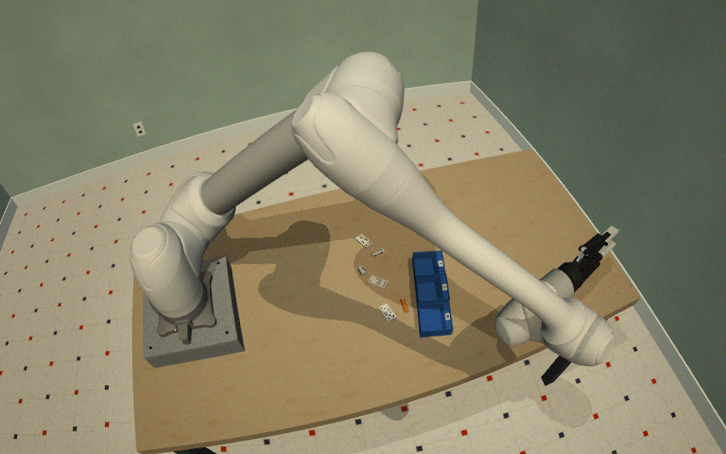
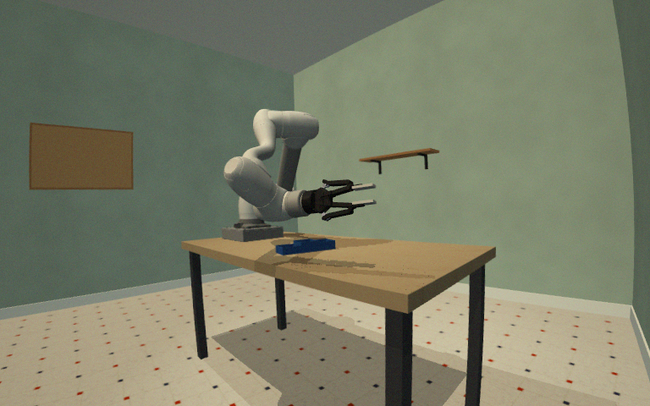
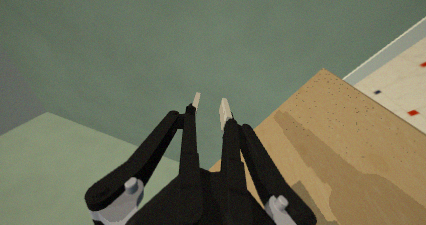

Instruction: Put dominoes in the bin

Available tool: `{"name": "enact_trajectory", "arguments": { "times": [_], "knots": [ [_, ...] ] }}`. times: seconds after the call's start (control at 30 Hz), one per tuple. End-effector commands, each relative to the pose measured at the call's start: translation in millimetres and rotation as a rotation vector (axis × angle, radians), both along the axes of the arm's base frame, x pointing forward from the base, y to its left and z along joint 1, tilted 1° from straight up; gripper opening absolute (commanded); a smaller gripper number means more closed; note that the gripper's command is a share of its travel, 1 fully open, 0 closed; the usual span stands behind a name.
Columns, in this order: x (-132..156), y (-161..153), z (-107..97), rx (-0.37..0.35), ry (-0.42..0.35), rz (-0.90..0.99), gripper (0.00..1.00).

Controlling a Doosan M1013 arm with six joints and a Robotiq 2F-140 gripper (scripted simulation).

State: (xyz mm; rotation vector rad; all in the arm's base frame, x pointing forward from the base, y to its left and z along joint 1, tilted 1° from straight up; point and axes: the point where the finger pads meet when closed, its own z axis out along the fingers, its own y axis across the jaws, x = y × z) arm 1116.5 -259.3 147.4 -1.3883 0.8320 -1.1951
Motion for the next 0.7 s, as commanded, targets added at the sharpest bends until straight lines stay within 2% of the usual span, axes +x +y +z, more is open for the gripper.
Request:
{"name": "enact_trajectory", "arguments": {
  "times": [0.0, 0.1, 0.23, 0.3, 0.37, 0.47, 0.67],
  "knots": [
    [-3.1, 17.0, 4.6, -0.001, 0.009, 0.021, 0.05],
    [-5.2, 25.0, 5.8, -0.012, 0.029, 0.066, 0.05],
    [-12.6, 54.3, 10.2, -0.019, 0.042, 0.097, 0.05],
    [-12.6, 54.3, 10.2, -0.019, 0.042, 0.097, 0.05],
    [-17.9, 70.0, 12.0, -0.038, 0.076, 0.17, 0.05],
    [-24.6, 90.1, 14.4, -0.038, 0.076, 0.17, 0.05],
    [-27.7, 97.7, 15.1, -0.051, 0.099, 0.212, 0.05]
  ]
}}
